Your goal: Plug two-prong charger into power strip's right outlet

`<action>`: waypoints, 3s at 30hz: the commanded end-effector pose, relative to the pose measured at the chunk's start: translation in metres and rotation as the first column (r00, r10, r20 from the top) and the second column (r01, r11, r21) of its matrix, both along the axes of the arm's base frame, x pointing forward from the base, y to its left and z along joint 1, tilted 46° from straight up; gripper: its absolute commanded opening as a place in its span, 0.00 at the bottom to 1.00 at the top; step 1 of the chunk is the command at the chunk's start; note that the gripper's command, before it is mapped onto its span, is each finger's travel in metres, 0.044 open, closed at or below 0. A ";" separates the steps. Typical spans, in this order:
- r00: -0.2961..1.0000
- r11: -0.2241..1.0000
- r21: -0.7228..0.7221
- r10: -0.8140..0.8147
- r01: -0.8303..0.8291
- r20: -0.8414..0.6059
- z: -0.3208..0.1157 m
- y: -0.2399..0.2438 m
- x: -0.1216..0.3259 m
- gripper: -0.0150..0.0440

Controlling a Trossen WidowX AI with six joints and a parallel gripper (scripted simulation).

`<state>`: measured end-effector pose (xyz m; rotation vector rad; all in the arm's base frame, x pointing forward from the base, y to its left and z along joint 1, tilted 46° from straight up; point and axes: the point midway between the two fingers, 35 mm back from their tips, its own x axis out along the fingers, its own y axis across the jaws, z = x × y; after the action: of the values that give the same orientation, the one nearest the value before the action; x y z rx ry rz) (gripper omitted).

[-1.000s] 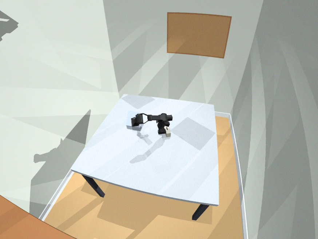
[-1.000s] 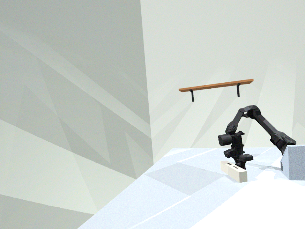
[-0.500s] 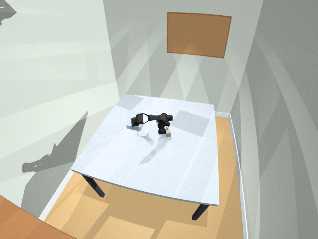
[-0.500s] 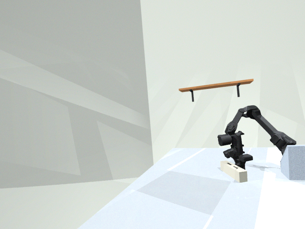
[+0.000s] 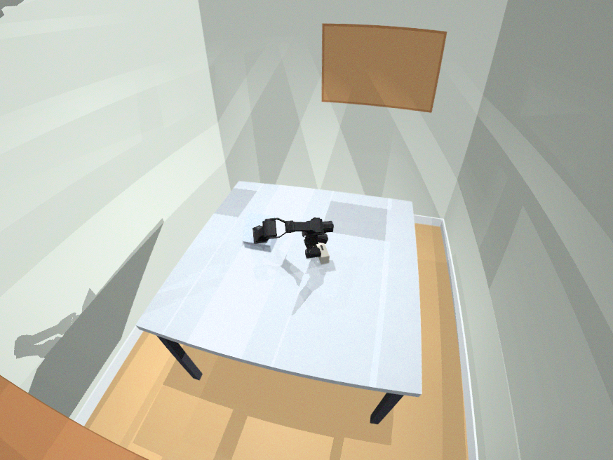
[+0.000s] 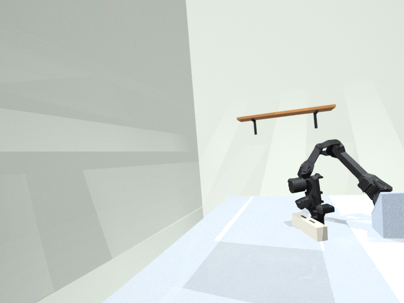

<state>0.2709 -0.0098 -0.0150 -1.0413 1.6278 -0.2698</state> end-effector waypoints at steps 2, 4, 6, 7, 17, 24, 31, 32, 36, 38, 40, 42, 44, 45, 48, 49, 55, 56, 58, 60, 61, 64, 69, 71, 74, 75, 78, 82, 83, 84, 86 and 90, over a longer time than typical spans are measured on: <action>1.000 1.000 -0.001 0.003 -0.003 -0.002 0.000 0.000 0.001 0.25; 1.000 1.000 -0.001 0.003 -0.003 -0.002 0.000 0.001 0.001 0.25; 1.000 1.000 -0.001 0.003 -0.003 -0.002 0.000 0.001 0.002 0.25; 1.000 1.000 -0.001 0.003 -0.003 -0.002 0.000 0.001 0.002 0.25; 1.000 1.000 -0.001 0.003 -0.003 -0.002 -0.001 0.002 0.005 0.25; 1.000 1.000 -0.001 0.003 -0.003 -0.002 -0.002 0.003 0.006 0.25; 1.000 1.000 -0.001 0.003 -0.003 -0.002 -0.002 0.003 0.008 0.25; 1.000 1.000 -0.001 0.003 -0.003 -0.002 -0.002 0.003 0.008 0.25; 1.000 1.000 0.000 0.003 -0.003 -0.002 -0.002 0.004 0.009 0.25; 1.000 1.000 0.000 0.003 -0.003 -0.002 -0.003 0.004 0.009 0.25; 1.000 1.000 0.000 0.003 -0.003 -0.002 -0.003 0.004 0.010 0.25; 1.000 1.000 0.000 0.003 -0.003 -0.002 -0.003 0.004 0.010 0.25; 1.000 1.000 0.000 0.003 -0.003 -0.002 -0.003 0.005 0.011 0.25; 1.000 1.000 0.000 0.003 -0.003 -0.002 -0.003 0.005 0.011 0.25; 1.000 1.000 0.000 0.003 -0.003 -0.002 -0.003 0.005 0.011 0.25; 1.000 1.000 0.000 0.003 -0.003 -0.002 -0.003 0.005 0.012 0.25; 1.000 1.000 0.000 0.003 -0.003 -0.002 -0.003 0.005 0.013 0.25; 1.000 1.000 0.000 0.003 -0.003 -0.002 -0.003 0.005 0.013 0.25; 1.000 1.000 0.000 0.003 -0.003 -0.002 -0.003 0.006 0.013 0.25; 1.000 1.000 0.000 0.003 -0.003 -0.002 -0.004 0.006 0.013 0.25; 1.000 1.000 0.000 0.003 -0.003 -0.002 -0.004 0.006 0.013 0.25; 1.000 1.000 0.000 0.003 -0.003 -0.002 -0.004 0.006 0.014 0.25; 1.000 1.000 0.000 0.003 -0.003 -0.002 -0.004 0.007 0.016 0.25; 1.000 1.000 0.000 0.003 -0.003 -0.002 -0.005 0.008 0.017 0.25; 1.000 1.000 0.000 0.003 -0.003 -0.002 -0.005 0.008 0.018 0.25; 1.000 1.000 0.000 0.003 -0.003 -0.001 -0.005 0.008 0.018 0.25; 1.000 1.000 0.000 0.003 -0.003 -0.001 -0.005 0.009 0.019 0.25; 1.000 1.000 0.000 0.003 -0.003 -0.001 -0.006 0.009 0.021 0.25; 1.000 1.000 0.000 0.003 -0.003 -0.001 -0.006 0.010 0.021 0.25; 1.000 1.000 0.000 0.003 -0.003 -0.001 -0.006 0.010 0.021 0.25; 1.000 1.000 0.000 0.003 -0.003 -0.001 -0.006 0.010 0.022 0.25; 1.000 1.000 0.000 0.003 -0.003 -0.001 -0.006 0.011 0.024 0.25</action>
<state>0.2850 -0.0036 -0.0193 -1.0649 1.6512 -0.2639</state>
